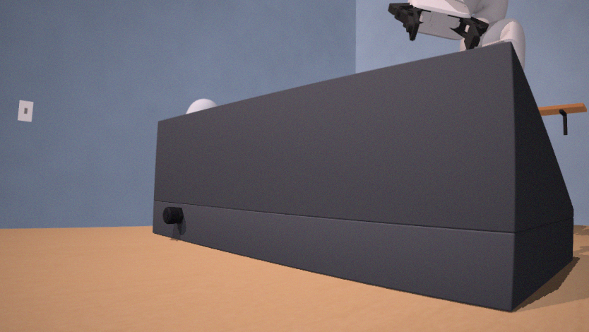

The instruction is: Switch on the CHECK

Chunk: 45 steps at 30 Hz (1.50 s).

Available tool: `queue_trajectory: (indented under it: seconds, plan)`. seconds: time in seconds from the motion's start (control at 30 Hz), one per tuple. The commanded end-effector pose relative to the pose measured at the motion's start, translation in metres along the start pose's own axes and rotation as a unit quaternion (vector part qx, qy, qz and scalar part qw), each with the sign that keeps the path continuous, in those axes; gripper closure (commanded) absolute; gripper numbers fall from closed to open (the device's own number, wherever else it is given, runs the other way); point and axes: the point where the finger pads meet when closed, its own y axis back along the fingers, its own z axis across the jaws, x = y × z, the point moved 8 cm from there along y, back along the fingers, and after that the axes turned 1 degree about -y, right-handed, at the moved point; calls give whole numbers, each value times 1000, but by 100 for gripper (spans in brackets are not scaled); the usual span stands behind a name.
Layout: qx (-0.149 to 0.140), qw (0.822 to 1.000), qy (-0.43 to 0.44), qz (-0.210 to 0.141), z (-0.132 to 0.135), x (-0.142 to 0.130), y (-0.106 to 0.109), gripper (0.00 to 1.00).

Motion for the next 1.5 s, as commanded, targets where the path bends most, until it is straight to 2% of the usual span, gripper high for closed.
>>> queue_trajectory:
  seconds: [0.0, 0.27, 0.33, 0.7, 0.77, 1.47]
  plan:
    - [-1, 1000, 14, 14, -6, -1, 0, 0]
    - [-1, 1000, 14, 14, -6, -1, 0, 0]
    - [-1, 999, 37, 34, -17, -5, 0, 0]
    - [-1, 999, 37, 34, -17, -5, 0, 0]
    - [-1, 997, 53, 49, -25, -8, -1, 0]
    - [-2, 996, 63, 58, -31, -9, -1, 0]
